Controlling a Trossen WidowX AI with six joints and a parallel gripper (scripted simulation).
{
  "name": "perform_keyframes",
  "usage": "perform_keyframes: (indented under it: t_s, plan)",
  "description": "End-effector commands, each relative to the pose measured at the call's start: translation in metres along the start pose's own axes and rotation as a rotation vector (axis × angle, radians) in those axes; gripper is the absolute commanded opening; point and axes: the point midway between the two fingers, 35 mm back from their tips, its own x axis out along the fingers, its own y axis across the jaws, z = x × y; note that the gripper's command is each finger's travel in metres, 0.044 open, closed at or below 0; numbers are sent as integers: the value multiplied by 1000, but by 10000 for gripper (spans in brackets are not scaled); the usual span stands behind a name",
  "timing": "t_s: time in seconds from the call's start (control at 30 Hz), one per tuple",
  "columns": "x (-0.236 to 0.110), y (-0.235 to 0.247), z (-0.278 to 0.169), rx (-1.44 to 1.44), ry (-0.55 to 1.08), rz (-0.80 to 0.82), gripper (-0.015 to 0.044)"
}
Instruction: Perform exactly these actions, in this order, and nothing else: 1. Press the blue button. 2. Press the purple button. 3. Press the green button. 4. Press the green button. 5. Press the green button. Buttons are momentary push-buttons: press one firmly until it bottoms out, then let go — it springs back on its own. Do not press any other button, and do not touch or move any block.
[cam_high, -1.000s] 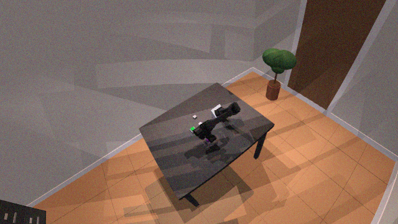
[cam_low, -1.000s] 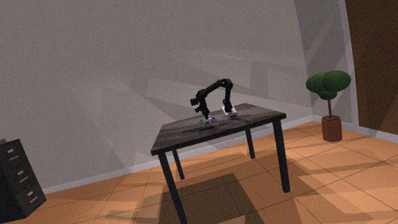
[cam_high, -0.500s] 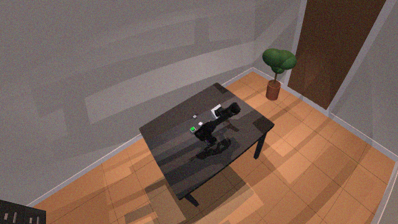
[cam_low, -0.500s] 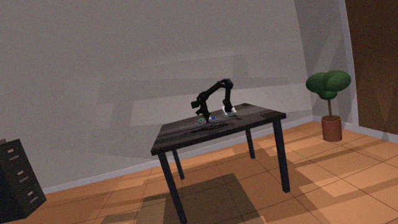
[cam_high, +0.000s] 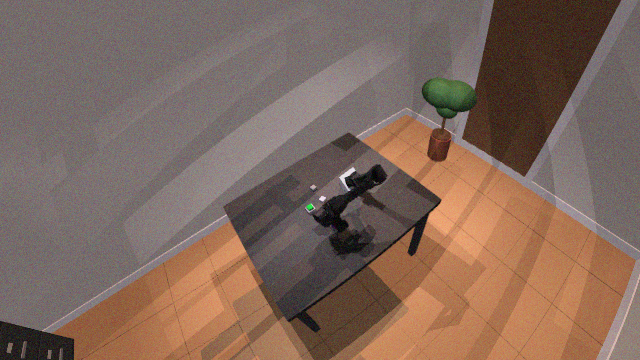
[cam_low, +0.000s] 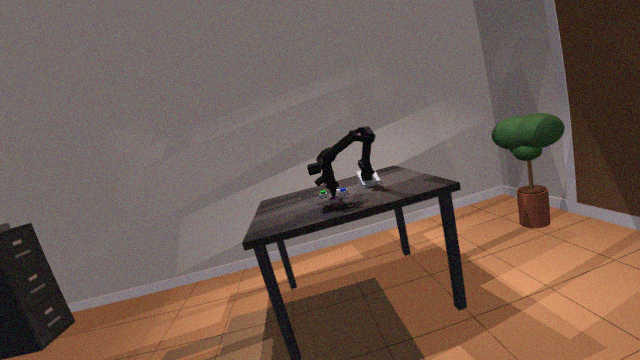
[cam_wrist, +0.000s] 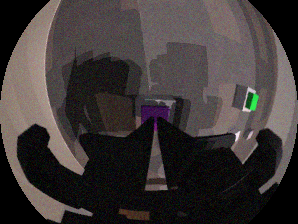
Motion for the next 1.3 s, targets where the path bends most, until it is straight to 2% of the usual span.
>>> perform_keyframes:
  t_s: [0.0,0.1,0.2,0.37,0.57,0.7,0.9,1.07,1.13,1.27]
  plan:
    - [1,1,0,6,2,5,20]
    - [-3,0,0,1,0,0,20]
    - [-31,0,0,6,1,3,20]
    - [-36,0,0,6,2,3,20]
    - [-93,-1,0,7,3,0,20]
    - [-95,-3,2,7,2,-1,20]
    - [-100,-99,37,12,-20,-37,20]
    - [-98,-183,41,7,-2,-17,20]
    - [-96,-198,39,6,0,-10,20]
    - [-96,-199,39,6,1,-9,20]
